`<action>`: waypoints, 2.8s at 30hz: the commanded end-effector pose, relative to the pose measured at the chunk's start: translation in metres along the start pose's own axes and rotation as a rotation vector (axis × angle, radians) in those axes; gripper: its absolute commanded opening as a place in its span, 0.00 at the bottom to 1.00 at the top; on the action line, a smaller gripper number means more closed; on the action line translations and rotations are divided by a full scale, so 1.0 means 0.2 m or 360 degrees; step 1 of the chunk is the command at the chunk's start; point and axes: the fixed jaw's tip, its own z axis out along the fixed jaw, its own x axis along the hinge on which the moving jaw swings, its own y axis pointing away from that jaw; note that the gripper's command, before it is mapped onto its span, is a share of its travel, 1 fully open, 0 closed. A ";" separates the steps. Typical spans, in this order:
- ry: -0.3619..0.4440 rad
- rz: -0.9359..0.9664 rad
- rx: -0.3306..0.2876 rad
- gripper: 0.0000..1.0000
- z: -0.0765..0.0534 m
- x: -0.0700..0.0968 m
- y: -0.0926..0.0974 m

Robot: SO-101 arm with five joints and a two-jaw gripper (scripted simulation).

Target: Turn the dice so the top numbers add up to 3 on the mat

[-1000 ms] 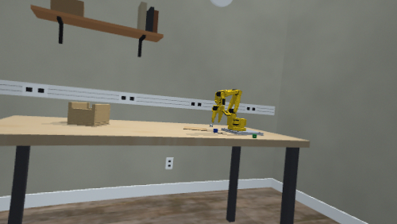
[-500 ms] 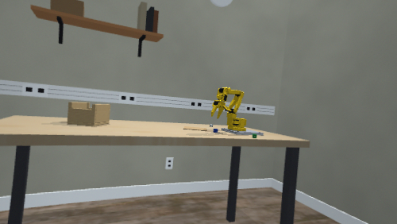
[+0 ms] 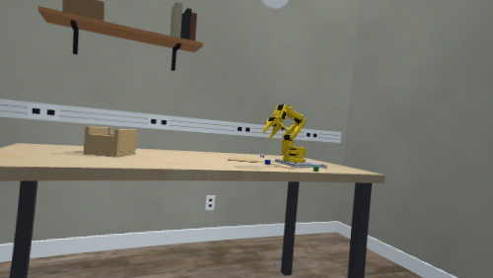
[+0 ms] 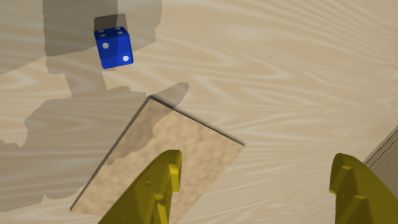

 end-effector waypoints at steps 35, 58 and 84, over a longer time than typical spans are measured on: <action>0.0023 0.0805 -0.0144 0.28 0.00 -0.04 -0.04; 0.0236 0.1928 -0.0378 0.28 0.05 -0.09 -0.07; 0.0426 0.2486 -0.0450 0.28 0.10 -0.11 -0.09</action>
